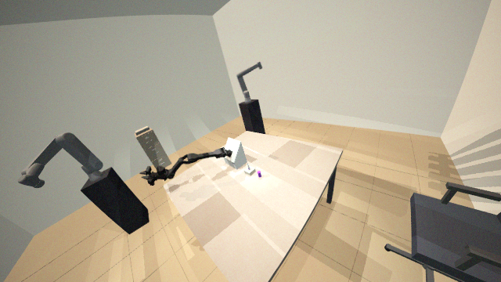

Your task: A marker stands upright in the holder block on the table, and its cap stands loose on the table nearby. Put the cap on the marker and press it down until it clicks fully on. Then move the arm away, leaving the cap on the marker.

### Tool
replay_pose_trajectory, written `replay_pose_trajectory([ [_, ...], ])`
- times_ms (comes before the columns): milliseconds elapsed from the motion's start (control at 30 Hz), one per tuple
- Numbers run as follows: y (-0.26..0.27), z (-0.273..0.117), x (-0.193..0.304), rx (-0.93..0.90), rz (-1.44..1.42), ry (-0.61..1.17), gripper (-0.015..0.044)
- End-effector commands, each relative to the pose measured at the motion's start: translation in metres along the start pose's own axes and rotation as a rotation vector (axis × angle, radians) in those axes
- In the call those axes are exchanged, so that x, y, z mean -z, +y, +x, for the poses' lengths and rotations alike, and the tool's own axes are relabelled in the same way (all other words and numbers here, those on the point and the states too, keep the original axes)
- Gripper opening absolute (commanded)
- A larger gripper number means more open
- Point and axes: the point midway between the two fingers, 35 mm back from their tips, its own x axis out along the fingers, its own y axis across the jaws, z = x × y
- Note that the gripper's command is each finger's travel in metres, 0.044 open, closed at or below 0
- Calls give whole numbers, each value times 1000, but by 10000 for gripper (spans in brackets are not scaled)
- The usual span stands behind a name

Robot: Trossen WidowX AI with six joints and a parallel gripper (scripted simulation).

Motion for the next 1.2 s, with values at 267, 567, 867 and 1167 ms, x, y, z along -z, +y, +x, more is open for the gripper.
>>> replay_pose_trajectory([
  [267, 51, -70, -146, -365, 430, -124, 237],
  [567, 53, -154, -260, -667, 713, -221, 237],
  [867, 20, -255, -357, -974, 965, -327, 237],
  [1167, -25, -369, -418, -1326, 1078, -380, 237],
])
